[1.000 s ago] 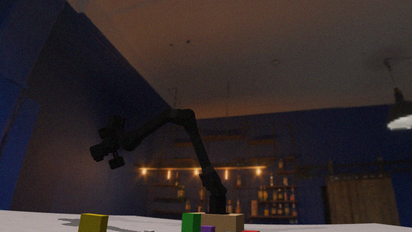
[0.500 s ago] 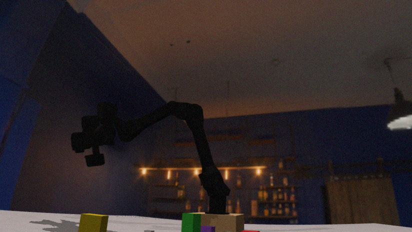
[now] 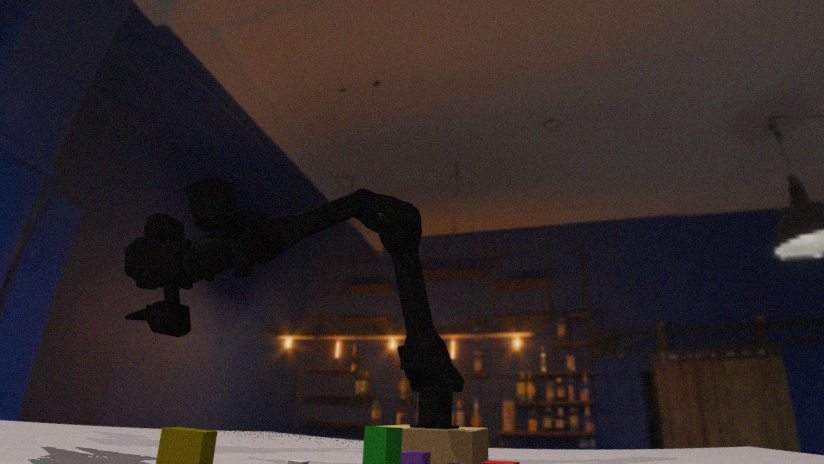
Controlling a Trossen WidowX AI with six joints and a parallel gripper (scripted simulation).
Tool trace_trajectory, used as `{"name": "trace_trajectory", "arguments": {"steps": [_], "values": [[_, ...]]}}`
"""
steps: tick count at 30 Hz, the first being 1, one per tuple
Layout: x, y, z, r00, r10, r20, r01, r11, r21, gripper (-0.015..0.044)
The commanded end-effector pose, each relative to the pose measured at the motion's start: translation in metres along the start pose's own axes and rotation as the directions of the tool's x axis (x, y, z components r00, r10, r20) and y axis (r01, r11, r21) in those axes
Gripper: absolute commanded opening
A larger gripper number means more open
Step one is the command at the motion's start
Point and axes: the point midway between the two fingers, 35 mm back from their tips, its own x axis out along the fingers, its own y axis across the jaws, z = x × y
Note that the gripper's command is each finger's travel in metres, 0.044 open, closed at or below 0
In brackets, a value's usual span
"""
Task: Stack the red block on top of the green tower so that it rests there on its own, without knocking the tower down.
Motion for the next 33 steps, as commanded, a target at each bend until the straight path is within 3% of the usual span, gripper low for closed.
{"name": "trace_trajectory", "arguments": {"steps": [1, 9, 18, 25, 33], "values": [[-0.033, 0.015, 0.036, 0.990, 0.064, 0.126, -0.073, 0.995, 0.067, 0.0440], [-0.109, 0.062, 0.092, 0.912, 0.239, 0.333, -0.298, 0.945, 0.137, 0.0440], [-0.210, 0.129, 0.130, 0.734, 0.494, 0.467, -0.606, 0.786, 0.120, 0.0440], [-0.292, 0.177, 0.125, 0.572, 0.680, 0.459, -0.791, 0.605, 0.089, 0.0440], [-0.378, 0.222, 0.090, 0.405, 0.849, 0.339, -0.913, 0.396, 0.099, 0.0440]]}}
